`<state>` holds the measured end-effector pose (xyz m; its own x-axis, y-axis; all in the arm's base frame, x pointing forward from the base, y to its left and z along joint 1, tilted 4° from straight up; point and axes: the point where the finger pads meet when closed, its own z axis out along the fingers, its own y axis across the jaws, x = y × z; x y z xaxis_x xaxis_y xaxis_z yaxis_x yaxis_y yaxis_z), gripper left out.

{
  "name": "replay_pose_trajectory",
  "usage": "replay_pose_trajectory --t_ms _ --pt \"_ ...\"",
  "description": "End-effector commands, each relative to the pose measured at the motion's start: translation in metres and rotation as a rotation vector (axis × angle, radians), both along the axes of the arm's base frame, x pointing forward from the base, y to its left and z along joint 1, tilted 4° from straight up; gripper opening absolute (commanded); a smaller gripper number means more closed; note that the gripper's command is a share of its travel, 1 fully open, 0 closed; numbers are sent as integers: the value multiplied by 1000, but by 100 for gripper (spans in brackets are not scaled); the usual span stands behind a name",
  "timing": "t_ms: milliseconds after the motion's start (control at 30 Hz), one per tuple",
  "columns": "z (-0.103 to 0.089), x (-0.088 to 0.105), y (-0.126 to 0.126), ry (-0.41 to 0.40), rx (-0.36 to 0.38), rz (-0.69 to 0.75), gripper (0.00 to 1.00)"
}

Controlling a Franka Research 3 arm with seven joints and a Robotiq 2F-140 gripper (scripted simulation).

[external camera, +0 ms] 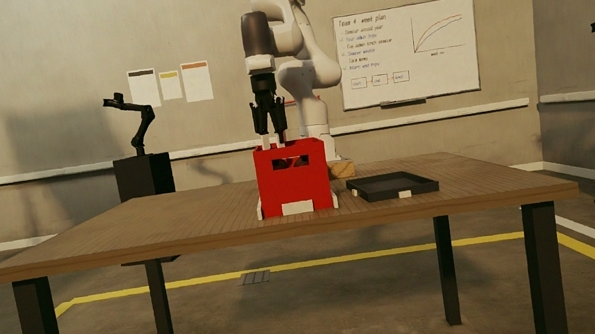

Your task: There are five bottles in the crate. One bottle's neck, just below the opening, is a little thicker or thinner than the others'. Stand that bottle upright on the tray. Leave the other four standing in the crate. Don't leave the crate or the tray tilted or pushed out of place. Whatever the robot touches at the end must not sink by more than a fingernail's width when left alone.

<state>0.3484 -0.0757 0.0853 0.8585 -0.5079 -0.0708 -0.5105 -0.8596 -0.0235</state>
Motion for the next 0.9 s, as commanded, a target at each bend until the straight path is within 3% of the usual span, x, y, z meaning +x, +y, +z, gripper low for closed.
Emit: replay_pose_trajectory --t_ms 0,300,333,867 --pt "-1 0 0 1 -1 4 44" --pt "-1 0 0 1 -1 4 44" --pt "-1 0 0 1 -1 4 10" --pt "-1 0 0 1 -1 4 10"
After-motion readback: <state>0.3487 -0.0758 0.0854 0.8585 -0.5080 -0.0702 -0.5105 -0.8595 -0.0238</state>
